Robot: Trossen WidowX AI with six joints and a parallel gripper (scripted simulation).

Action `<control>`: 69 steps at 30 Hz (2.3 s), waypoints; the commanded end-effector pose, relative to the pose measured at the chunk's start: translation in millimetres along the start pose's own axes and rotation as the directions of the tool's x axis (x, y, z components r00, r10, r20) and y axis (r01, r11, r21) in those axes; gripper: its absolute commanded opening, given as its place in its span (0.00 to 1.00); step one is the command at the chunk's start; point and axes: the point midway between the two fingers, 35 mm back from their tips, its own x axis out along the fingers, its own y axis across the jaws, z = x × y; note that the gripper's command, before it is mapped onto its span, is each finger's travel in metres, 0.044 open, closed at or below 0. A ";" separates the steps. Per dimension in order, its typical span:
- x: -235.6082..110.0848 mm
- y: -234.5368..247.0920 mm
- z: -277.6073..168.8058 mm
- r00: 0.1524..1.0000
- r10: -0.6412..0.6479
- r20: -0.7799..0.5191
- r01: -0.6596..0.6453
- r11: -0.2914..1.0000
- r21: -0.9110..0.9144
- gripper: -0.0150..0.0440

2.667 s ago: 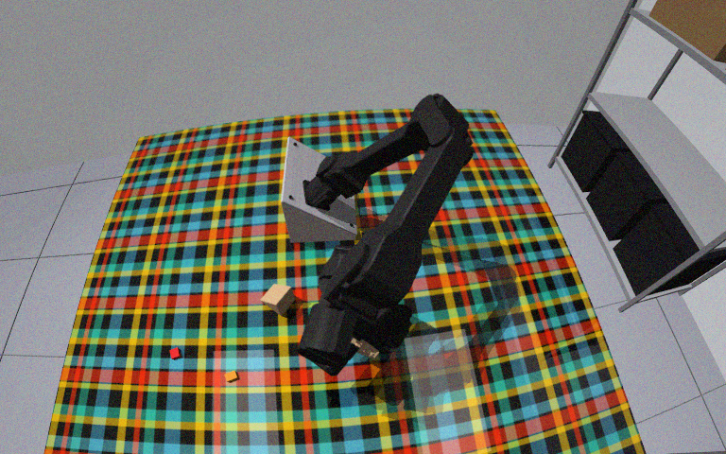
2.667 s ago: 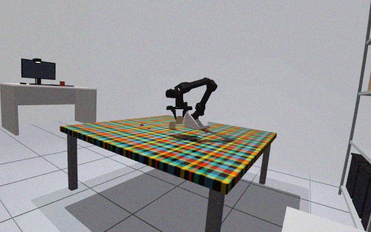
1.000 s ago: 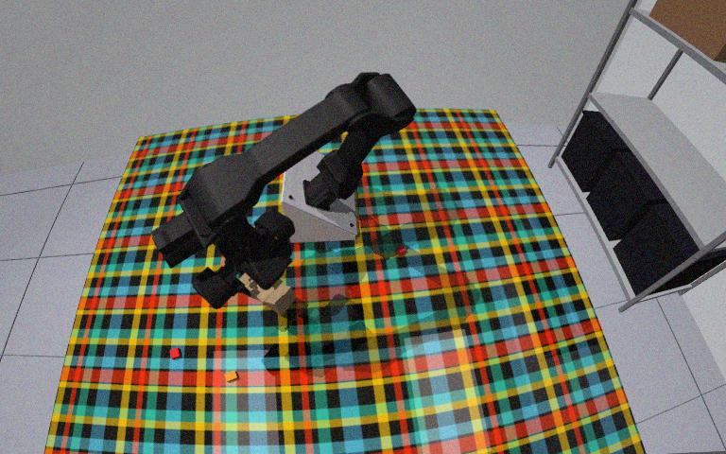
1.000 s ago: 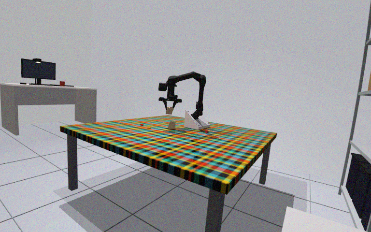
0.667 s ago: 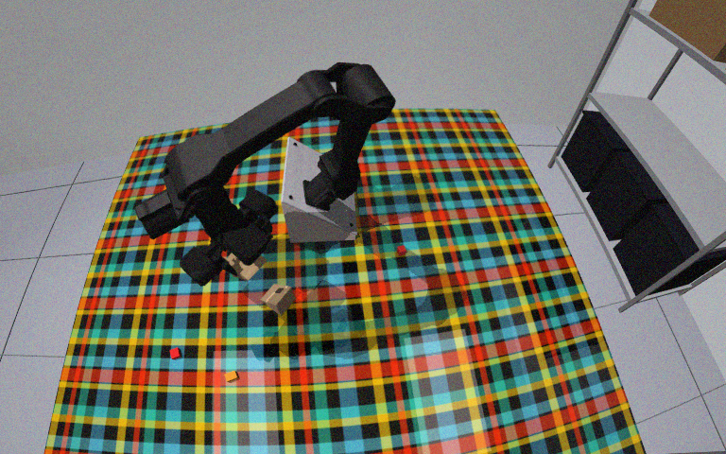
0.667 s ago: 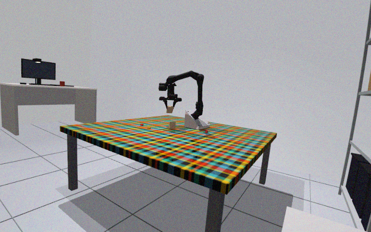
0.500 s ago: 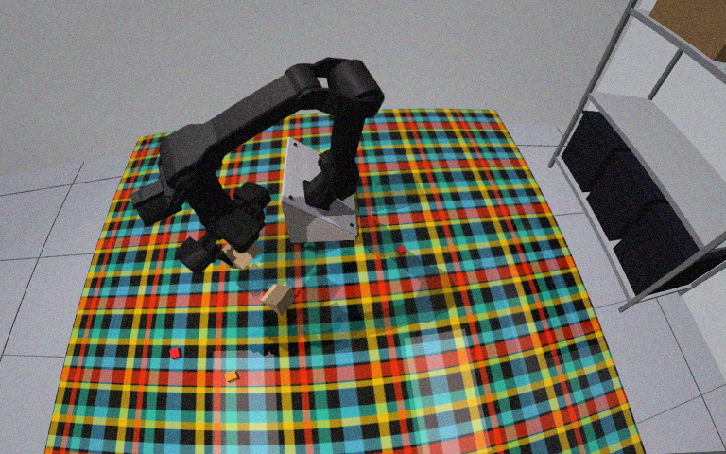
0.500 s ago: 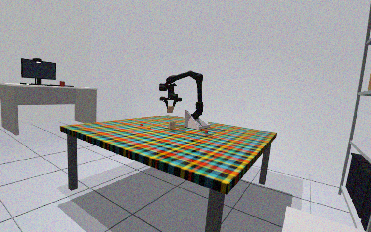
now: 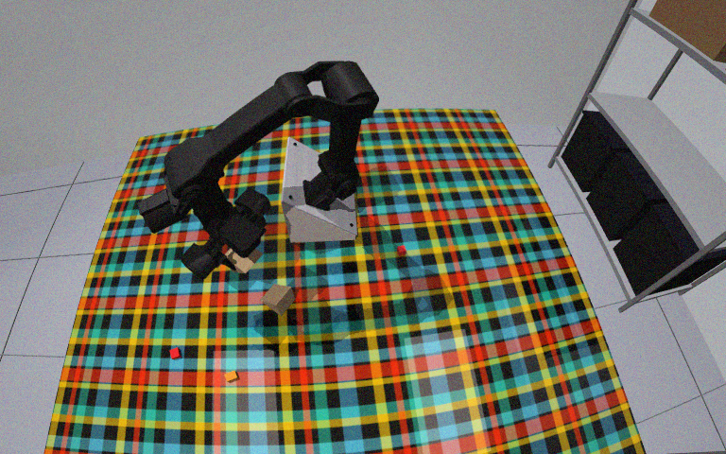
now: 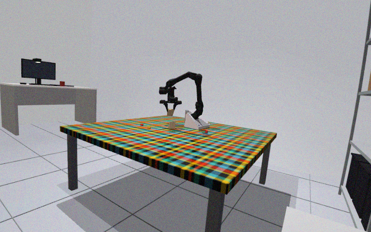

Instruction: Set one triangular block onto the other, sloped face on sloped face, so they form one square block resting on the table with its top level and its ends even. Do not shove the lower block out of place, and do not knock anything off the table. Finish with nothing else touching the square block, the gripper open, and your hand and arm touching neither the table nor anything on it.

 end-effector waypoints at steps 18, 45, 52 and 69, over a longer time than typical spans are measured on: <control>75.0 4.7 20.7 1.000 0.005 0.014 -0.005 1.000 0.003 0.25; 76.1 5.1 22.5 1.000 0.000 0.017 0.000 1.000 0.005 0.25; 76.1 4.8 22.9 1.000 0.000 0.018 0.000 1.000 0.005 0.25; 85.5 4.4 25.2 1.000 0.000 0.018 0.000 1.000 0.005 0.25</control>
